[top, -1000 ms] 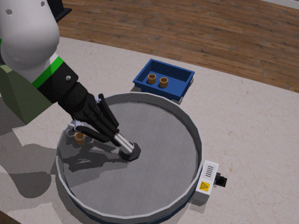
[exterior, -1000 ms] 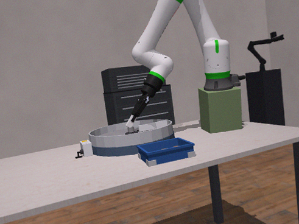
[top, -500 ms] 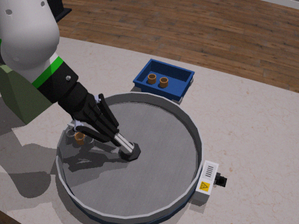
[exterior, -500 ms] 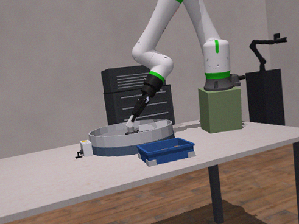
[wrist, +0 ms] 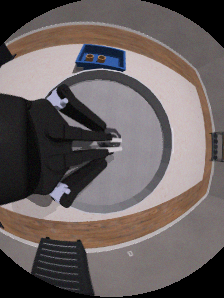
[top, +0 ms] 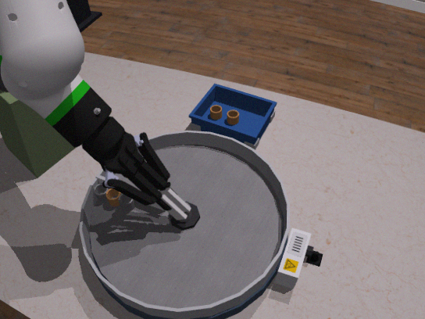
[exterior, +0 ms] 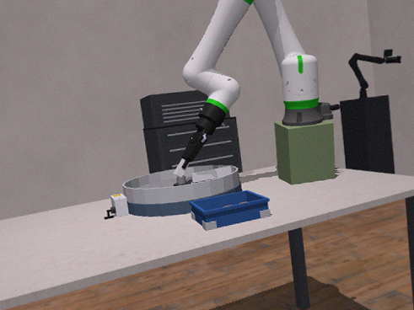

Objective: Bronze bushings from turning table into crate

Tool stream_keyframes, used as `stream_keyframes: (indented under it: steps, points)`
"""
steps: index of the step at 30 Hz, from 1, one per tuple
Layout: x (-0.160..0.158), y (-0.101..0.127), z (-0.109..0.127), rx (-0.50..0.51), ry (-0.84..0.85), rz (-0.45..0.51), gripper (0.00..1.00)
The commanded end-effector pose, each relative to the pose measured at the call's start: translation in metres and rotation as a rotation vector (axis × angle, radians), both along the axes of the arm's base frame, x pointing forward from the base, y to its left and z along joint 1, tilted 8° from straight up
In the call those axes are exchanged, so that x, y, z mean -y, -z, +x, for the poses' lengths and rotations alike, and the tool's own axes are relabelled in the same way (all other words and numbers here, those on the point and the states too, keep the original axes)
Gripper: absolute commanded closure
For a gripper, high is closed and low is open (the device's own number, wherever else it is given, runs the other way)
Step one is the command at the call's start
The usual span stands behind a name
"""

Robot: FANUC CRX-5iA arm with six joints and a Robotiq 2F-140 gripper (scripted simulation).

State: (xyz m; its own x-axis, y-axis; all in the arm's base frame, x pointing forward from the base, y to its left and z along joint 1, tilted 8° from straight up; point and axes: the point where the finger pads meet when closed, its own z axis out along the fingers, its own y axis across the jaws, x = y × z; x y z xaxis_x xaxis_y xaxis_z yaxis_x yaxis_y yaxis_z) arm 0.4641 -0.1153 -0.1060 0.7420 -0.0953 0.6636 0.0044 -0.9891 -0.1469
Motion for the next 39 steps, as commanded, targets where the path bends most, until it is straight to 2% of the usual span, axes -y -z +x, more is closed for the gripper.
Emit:
stream_keyframes:
  steps: [1, 24, 30, 35, 39]
  points:
    - [0.000, 0.000, 0.000, 0.000, 0.000, 0.000, 0.93]
    - [0.000, -0.001, 0.000, 0.000, 0.000, 0.000, 0.93]
    - [0.002, -0.012, 0.000, 0.000, 0.000, 0.000, 0.93]
    - [0.005, -0.033, -0.001, 0.000, 0.000, 0.000, 0.93]
    - [0.005, -0.038, -0.001, 0.000, 0.000, 0.000, 0.93]
